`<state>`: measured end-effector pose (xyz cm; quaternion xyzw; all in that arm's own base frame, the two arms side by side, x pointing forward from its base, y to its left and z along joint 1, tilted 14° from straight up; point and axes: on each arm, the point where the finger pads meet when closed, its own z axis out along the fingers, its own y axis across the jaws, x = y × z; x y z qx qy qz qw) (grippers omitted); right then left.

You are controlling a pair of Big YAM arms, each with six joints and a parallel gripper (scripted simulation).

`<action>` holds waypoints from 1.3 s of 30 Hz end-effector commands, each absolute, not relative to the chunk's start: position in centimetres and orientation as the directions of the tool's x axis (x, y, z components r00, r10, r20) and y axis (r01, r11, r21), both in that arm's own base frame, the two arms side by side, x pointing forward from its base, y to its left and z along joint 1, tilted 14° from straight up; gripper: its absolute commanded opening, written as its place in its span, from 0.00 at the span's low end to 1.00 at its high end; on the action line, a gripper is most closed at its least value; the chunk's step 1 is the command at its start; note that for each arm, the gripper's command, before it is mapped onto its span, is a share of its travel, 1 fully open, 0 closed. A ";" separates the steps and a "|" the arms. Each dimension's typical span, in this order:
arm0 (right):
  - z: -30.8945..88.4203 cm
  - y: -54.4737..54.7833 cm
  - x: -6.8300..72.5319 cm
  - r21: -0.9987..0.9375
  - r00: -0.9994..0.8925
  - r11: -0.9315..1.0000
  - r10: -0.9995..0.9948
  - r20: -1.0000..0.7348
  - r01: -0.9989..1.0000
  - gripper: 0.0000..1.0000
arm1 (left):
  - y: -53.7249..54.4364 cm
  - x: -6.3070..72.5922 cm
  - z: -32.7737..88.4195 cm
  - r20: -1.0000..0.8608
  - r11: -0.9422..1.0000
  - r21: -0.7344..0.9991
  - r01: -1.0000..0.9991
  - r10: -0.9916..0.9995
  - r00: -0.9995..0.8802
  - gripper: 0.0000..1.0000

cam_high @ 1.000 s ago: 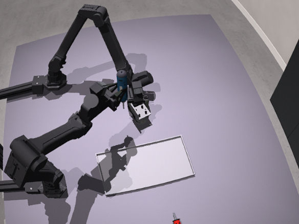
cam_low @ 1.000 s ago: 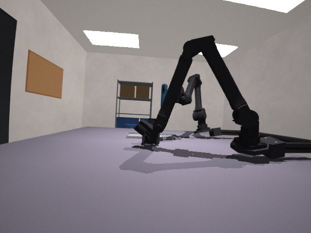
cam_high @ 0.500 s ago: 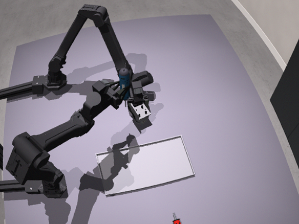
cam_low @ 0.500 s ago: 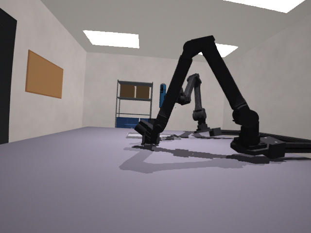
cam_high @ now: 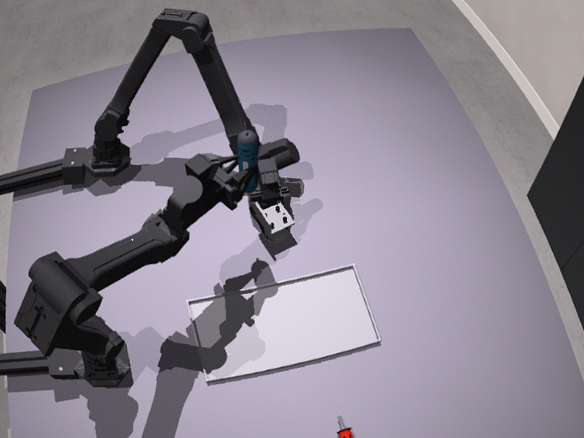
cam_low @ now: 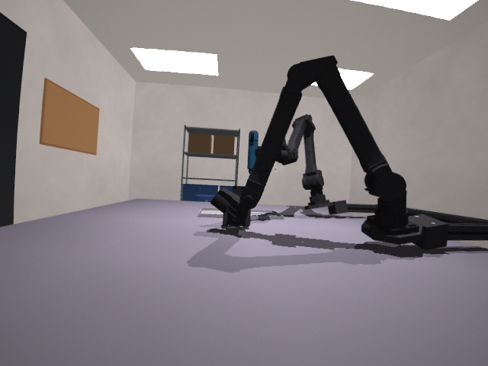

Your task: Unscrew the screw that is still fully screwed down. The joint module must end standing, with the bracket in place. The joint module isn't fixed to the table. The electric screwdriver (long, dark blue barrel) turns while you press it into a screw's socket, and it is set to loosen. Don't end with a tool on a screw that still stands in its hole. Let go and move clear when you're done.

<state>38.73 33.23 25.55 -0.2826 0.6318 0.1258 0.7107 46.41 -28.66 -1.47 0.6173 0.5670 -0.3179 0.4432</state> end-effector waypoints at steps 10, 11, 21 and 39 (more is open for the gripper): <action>30.2 34.8 40.8 -0.212 0.244 0.828 -0.094 -0.965 -0.520 0.42 | -28.6 47.8 -1.6 -0.893 0.045 0.209 0.977 0.415 0.172 0.59; 30.0 34.8 41.0 -0.213 0.241 0.828 -0.098 -0.966 -0.519 0.42 | -28.6 47.8 -1.6 -0.893 0.045 0.209 0.977 0.415 0.172 0.59; 30.1 35.3 42.2 -0.213 0.241 0.830 -0.098 -0.966 -0.515 0.42 | -28.6 47.8 -1.6 -0.893 0.045 0.209 0.977 0.415 0.172 0.59; 30.5 36.2 43.3 -0.212 0.246 0.830 -0.094 -0.965 -0.516 0.42 | -28.6 47.8 -1.6 -0.893 0.045 0.209 0.977 0.415 0.172 0.59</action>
